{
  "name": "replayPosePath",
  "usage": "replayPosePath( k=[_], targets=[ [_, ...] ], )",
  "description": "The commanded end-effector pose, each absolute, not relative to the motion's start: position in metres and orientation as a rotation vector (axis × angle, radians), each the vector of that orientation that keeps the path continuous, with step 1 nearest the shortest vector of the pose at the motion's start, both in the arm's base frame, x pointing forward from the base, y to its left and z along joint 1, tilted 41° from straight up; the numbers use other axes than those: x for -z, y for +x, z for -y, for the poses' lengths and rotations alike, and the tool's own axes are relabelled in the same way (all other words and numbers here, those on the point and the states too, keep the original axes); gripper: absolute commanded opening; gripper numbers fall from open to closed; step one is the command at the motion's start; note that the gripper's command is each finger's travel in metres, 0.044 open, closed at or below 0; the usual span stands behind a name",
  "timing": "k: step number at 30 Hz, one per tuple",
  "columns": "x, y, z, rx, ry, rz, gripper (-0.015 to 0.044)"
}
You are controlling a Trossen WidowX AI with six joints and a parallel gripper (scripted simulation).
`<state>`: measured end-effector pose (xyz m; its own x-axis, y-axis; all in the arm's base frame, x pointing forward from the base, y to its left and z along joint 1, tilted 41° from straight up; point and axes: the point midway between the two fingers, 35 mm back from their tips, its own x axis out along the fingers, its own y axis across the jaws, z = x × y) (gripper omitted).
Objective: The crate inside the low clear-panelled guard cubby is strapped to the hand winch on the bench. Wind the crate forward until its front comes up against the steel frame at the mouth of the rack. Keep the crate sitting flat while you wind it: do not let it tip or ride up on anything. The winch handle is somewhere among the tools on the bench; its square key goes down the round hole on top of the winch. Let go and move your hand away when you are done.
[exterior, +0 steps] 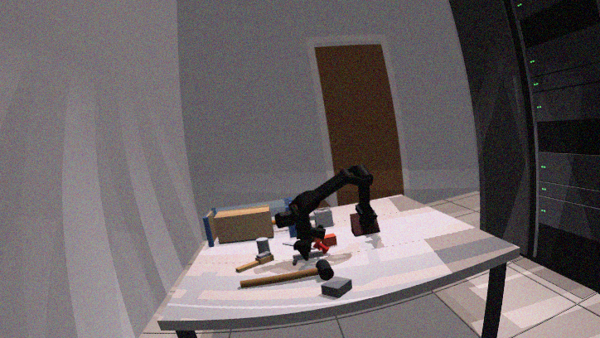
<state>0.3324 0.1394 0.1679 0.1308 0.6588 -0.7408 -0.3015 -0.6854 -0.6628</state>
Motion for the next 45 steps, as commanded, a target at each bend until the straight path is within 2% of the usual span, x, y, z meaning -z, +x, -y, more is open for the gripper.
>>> replayPosePath(
  k=[1, 31, 33, 39, 45],
  targets=[
    [-0.168, 0.332, -0.139, -1.654, -1.675, 0.351, 0.0233],
    [-0.168, 0.332, -0.139, -1.654, -1.675, 0.351, 0.0033],
    [-0.168, 0.332, -0.139, -1.654, -1.675, 0.351, 0.0],
    [-0.177, 0.333, -0.13, -1.656, -1.677, 0.347, 0.0],
    [-0.231, 0.327, -0.08, -1.661, -1.677, 0.335, 0.0]
  ],
)
